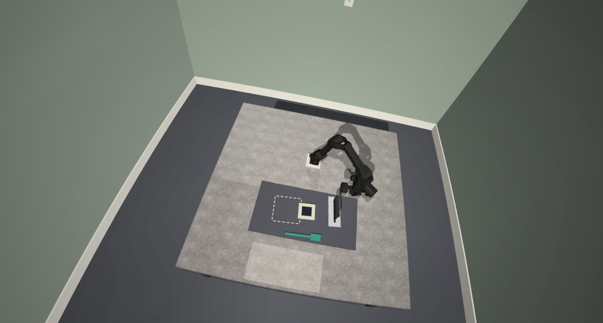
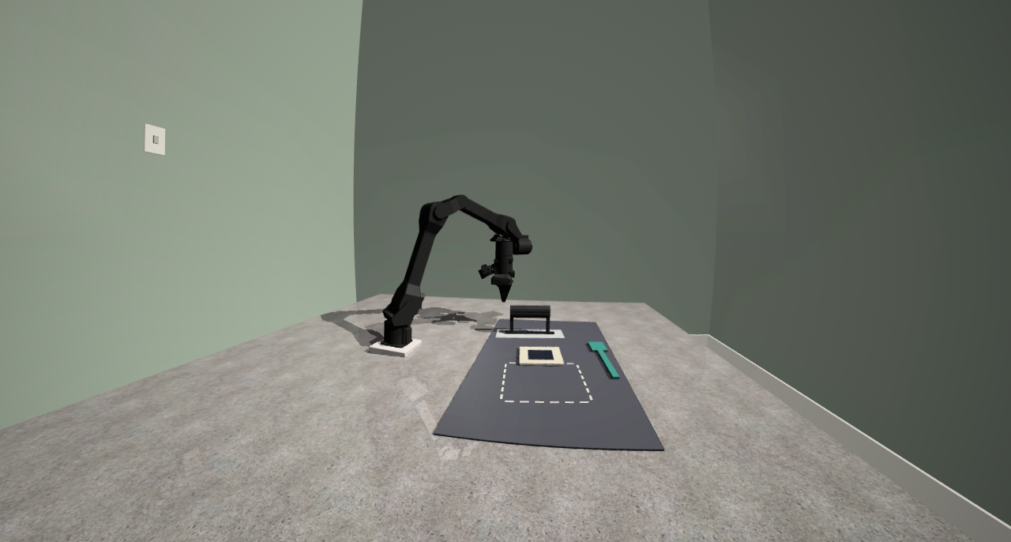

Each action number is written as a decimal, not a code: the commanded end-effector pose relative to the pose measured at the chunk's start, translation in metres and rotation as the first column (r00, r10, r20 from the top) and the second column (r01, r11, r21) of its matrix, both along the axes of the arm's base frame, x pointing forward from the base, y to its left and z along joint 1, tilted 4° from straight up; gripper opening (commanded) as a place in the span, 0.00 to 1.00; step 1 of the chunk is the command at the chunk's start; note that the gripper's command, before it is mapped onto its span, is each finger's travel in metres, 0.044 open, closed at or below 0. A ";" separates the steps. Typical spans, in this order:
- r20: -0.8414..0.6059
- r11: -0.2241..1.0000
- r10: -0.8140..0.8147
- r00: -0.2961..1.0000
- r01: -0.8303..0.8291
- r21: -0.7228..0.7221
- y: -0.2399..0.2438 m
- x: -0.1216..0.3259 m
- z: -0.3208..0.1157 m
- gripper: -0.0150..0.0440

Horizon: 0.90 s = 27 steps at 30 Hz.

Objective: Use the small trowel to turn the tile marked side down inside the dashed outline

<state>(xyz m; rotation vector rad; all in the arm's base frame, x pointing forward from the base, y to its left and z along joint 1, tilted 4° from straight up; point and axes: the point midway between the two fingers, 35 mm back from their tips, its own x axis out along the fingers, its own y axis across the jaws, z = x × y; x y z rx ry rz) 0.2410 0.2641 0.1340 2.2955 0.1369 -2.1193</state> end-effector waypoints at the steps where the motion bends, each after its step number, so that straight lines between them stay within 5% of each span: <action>1: 0.000 1.000 0.000 1.000 0.000 0.000 0.000 0.000 0.000 0.30; 4: 0.000 1.000 0.000 1.000 0.000 0.000 0.000 0.000 0.000 0.42; 25: 0.000 1.000 0.000 1.000 0.000 0.000 0.000 0.000 0.000 0.42; 27: 0.000 1.000 0.000 1.000 0.000 0.000 0.000 0.000 0.000 0.33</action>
